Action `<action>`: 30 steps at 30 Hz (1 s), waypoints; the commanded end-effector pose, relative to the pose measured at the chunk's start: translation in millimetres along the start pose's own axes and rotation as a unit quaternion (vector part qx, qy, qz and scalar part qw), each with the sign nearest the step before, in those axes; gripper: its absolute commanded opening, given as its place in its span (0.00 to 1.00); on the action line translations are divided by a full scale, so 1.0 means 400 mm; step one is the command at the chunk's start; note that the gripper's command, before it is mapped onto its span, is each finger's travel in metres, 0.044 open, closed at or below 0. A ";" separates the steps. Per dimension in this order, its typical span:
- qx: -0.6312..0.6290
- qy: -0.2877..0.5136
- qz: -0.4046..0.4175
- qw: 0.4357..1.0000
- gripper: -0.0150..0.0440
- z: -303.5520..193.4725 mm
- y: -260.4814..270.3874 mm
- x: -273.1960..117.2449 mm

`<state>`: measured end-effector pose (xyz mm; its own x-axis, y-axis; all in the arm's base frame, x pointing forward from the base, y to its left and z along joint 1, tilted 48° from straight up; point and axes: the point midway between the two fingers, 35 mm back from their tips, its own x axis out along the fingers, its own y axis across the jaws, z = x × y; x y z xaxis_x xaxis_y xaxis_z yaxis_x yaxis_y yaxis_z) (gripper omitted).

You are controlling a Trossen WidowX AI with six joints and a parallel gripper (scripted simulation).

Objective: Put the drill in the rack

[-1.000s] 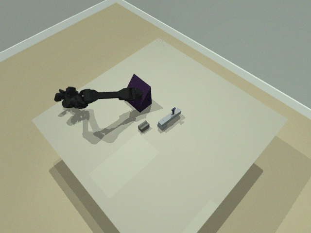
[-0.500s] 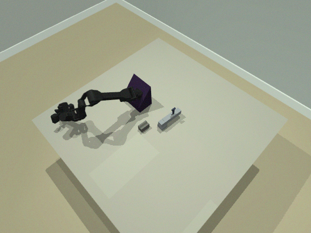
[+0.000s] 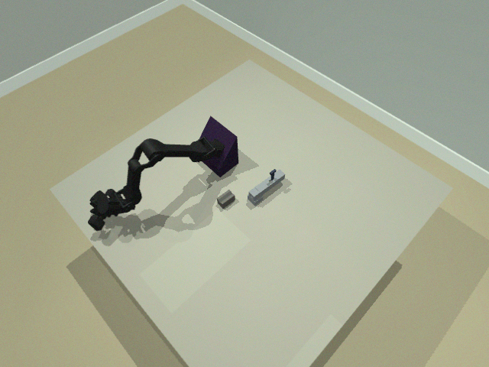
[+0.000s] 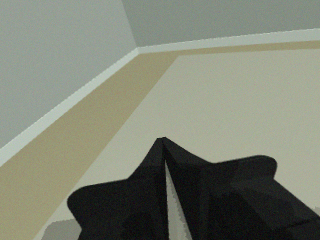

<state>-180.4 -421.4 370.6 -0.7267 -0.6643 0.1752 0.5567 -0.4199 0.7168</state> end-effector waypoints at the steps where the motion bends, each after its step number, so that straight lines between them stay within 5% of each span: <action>1: -0.030 0.041 0.041 0.998 0.25 -0.049 0.090 -0.060; 14: -0.083 0.209 0.180 0.958 0.25 -0.237 0.360 -0.354; 30: -0.112 0.393 0.276 0.870 0.25 -0.390 0.470 -0.759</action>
<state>183.2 -409.3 346.5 0.0724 -0.9889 -0.1301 0.8600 -0.0042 0.5103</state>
